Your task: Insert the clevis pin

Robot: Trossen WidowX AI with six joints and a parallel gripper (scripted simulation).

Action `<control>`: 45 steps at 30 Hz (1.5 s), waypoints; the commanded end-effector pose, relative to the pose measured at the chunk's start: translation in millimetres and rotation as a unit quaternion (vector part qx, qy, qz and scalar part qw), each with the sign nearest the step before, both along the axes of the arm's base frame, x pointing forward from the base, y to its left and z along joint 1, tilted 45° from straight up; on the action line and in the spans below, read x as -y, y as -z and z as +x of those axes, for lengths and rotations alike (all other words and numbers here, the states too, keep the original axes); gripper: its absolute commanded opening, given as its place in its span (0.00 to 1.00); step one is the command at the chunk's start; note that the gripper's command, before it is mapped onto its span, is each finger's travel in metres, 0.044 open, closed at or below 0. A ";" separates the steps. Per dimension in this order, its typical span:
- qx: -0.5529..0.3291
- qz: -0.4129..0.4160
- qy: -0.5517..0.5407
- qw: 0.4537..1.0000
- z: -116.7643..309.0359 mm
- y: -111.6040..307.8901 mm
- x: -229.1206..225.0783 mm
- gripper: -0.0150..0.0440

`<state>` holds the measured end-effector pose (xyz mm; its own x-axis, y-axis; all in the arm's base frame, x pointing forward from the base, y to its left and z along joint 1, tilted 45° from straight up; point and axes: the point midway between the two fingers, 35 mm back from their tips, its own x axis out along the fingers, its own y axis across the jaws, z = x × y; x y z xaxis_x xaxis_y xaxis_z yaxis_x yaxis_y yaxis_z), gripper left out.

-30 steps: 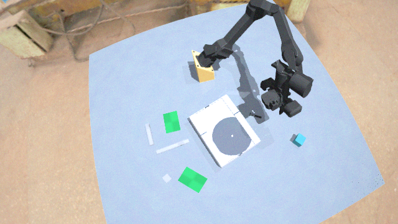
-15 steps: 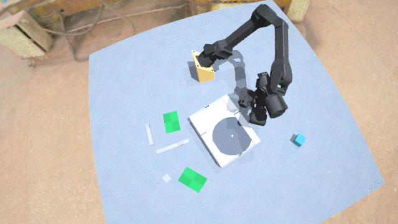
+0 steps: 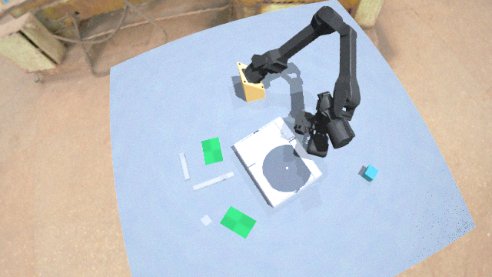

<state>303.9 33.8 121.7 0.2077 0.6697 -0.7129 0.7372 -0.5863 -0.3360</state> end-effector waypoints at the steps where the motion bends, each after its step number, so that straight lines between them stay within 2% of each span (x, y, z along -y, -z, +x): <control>1: -0.003 0.004 -0.001 1.000 0.7 6.0 -6.4 0.53; 45: -0.002 0.005 -0.001 1.000 9.1 47.6 -45.6 0.53</control>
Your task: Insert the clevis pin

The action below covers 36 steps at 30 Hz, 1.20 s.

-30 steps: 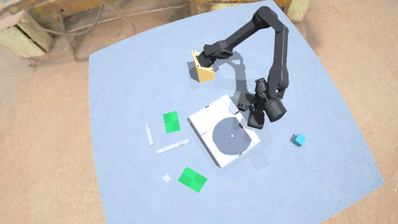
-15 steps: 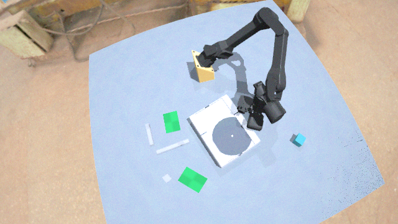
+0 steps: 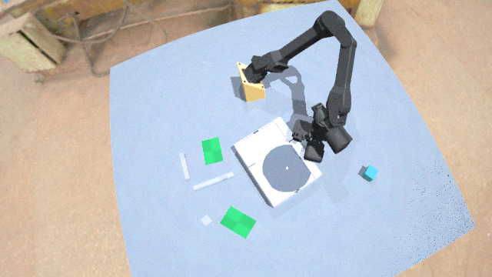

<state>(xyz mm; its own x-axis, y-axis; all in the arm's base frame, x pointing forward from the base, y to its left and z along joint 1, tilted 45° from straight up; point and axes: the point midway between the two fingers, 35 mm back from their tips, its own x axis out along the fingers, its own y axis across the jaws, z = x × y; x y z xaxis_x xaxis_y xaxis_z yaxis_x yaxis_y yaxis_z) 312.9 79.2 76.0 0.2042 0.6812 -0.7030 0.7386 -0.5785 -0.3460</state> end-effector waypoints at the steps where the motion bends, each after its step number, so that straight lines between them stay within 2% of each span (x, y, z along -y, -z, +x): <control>1: -0.001 -0.002 0.001 1.000 0.1 1.9 -0.2 0.53; 5: -0.001 -0.002 0.001 1.000 0.1 1.9 -0.2 0.53; 10: -0.001 -0.002 0.001 1.000 0.1 1.9 -0.2 0.30; 14: -0.001 -0.002 0.001 1.000 0.1 1.9 -0.2 0.26; 23: -0.001 -0.002 0.001 1.000 -0.1 1.1 0.5 0.25; 36: 0.000 -0.002 0.001 1.000 -7.3 -26.1 26.8 0.25</control>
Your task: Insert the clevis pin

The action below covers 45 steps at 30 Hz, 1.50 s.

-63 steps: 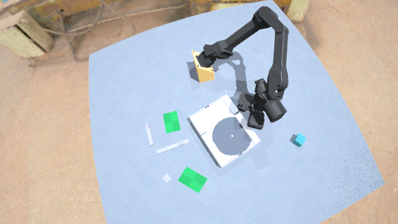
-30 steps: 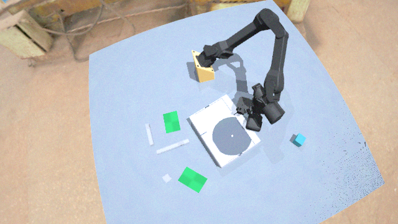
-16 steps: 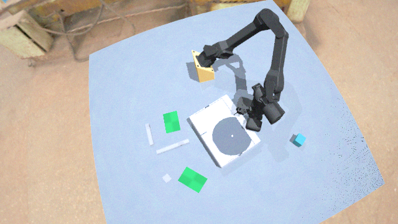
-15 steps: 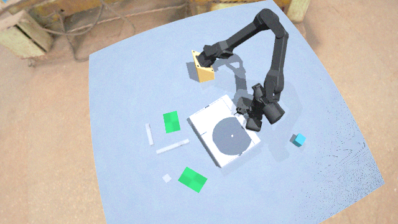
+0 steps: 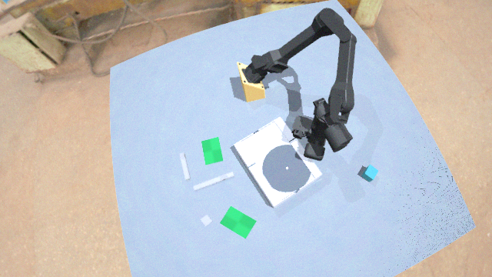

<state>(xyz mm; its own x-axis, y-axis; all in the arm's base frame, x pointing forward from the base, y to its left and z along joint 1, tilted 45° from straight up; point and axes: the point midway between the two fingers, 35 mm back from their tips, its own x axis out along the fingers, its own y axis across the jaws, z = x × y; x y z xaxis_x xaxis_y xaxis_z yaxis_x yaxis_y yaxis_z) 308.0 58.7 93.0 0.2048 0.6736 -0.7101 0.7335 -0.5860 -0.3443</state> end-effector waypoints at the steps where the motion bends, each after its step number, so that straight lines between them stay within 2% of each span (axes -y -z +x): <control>1: 0.002 0.002 -0.002 1.000 -3.0 -11.5 8.6 0.25; 11: 0.002 0.002 -0.002 1.000 -8.5 -30.4 27.0 0.25; 18: 0.009 -0.004 -0.007 1.000 -7.7 -28.1 27.2 0.25; 31: 0.156 -0.049 -0.163 0.973 -8.1 -27.7 27.8 0.25; 45: 0.309 -0.095 -0.324 0.889 -8.6 -27.3 28.4 0.25</control>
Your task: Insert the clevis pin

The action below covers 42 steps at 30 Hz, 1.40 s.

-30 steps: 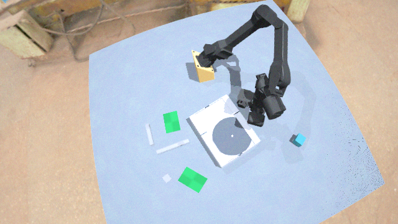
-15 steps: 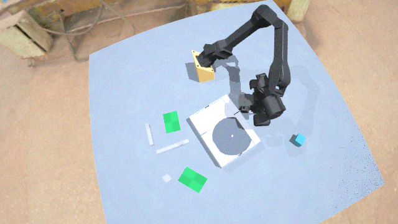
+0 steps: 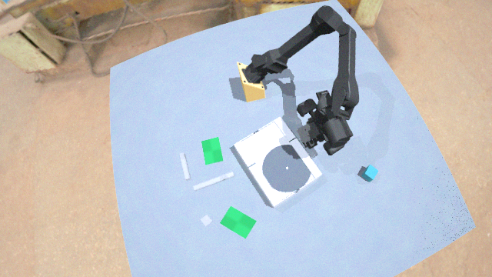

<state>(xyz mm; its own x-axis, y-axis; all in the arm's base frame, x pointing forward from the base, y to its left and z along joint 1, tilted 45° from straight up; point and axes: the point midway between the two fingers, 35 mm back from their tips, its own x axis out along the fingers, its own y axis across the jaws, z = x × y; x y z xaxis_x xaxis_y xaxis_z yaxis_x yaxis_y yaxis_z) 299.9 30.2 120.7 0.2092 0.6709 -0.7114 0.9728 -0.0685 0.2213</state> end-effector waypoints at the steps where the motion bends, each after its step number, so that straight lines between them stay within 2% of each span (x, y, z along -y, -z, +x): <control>1: 0.053 -0.016 -0.057 0.997 -0.6 0.3 0.0 0.25; 11: 0.166 -0.053 -0.179 0.968 -1.2 1.1 0.5 0.25; 21: 0.274 -0.088 -0.296 0.911 -1.9 1.9 1.0 0.25; 31: 0.375 -0.119 -0.403 0.826 -2.2 2.1 1.5 0.25; 42: 0.473 -0.148 -0.506 0.706 -2.6 2.4 2.0 0.25</control>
<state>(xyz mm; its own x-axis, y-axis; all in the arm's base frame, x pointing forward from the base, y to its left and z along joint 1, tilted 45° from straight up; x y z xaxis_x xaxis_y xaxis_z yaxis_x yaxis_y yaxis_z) 298.3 28.5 119.1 0.2080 0.6703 -0.7123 0.0160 0.7259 0.6877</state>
